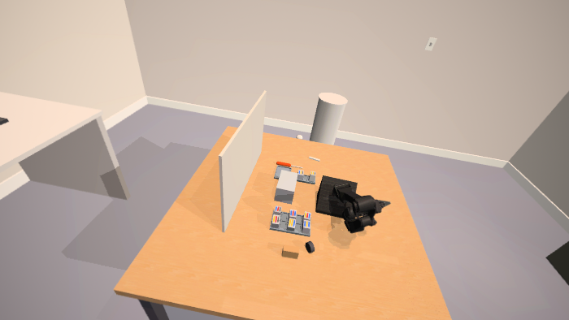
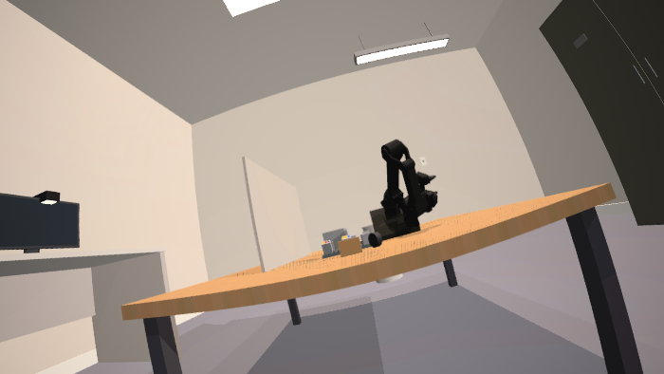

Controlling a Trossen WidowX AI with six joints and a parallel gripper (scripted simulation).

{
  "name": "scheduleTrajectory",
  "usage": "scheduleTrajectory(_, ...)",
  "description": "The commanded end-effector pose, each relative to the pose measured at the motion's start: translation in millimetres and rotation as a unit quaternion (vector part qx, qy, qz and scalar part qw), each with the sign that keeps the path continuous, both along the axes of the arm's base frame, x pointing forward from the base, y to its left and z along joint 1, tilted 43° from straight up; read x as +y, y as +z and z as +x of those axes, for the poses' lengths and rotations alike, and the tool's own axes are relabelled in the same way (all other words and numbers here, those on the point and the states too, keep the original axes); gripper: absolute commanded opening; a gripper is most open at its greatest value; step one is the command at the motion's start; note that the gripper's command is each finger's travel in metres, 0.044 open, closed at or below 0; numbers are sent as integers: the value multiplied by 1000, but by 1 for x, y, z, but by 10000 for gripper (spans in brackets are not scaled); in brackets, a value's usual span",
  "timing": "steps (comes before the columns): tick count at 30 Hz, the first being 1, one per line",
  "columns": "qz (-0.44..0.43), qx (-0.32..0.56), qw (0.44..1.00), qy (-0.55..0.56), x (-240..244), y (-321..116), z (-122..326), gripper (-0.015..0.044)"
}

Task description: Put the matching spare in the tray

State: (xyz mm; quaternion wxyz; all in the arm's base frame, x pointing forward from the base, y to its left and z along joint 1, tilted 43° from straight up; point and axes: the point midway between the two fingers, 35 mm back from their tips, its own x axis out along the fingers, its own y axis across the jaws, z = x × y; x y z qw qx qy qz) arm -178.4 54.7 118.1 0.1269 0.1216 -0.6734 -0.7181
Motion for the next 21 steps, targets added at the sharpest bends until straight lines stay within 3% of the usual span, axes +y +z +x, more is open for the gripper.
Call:
scheduleTrajectory(1, 0, 0, 1000, 0, 0, 0, 0, 426)
scheduleTrajectory(21, -6, -21, 998, -60, 45, 2, 15, 440)
